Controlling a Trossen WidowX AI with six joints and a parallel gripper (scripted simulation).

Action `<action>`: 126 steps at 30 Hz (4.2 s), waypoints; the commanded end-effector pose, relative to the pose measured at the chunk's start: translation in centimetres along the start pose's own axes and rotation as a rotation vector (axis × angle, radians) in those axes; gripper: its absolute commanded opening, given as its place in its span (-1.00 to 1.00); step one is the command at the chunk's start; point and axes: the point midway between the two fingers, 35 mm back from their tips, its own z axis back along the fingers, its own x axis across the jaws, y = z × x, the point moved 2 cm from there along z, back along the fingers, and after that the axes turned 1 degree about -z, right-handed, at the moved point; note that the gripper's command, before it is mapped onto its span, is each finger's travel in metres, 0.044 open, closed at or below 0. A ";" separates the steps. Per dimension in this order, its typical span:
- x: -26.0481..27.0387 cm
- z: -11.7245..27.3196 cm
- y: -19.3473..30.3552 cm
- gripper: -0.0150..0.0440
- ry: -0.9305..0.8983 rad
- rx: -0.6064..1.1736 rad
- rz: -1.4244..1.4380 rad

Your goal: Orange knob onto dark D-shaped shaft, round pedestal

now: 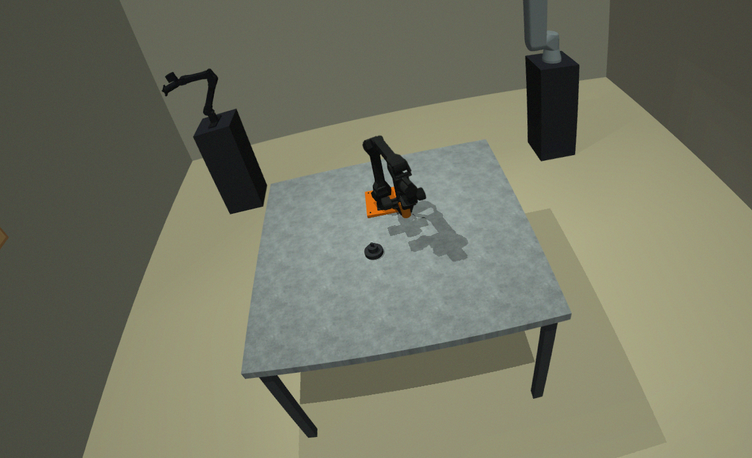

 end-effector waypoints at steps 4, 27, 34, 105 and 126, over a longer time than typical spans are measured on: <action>-1.5 -0.4 -1.1 -0.49 -0.004 -0.006 0.003; -7.9 -2.1 -3.4 -0.49 0.002 -0.006 -0.007; -10.0 -2.6 -3.8 -0.49 0.004 -0.006 -0.005; -18.1 -7.2 -3.9 -0.49 0.008 -0.007 0.021; -18.1 -7.2 -3.9 -0.49 0.008 -0.007 0.021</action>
